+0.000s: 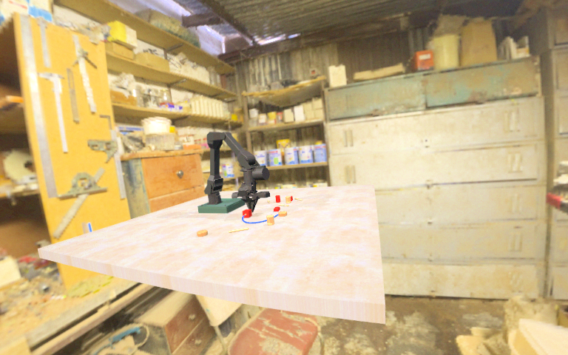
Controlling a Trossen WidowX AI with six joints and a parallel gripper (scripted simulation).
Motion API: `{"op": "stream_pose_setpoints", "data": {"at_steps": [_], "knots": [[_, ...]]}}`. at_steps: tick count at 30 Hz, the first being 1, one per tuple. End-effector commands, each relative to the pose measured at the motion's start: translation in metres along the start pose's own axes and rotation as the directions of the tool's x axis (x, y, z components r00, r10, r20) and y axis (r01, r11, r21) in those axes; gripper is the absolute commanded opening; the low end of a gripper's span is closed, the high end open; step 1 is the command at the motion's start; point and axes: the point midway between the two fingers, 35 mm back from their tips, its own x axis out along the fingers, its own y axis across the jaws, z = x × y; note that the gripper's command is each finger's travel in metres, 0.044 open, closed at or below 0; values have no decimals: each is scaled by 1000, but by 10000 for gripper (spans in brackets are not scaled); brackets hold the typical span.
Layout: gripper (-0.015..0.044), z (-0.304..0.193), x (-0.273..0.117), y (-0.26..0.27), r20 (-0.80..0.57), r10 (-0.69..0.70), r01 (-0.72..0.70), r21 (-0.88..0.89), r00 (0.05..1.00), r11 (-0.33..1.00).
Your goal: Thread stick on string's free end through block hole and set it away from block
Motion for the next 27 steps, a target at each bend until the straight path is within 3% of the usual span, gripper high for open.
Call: {"op": "stream_pose_setpoints", "data": {"at_steps": [1, 27], "knots": [[0, -6, -3, 0, 4, 1, -1, 3, 1000, 1000], [0, -44, -6, 0, -1, -4, 4, 1, 1000, 1000]]}}
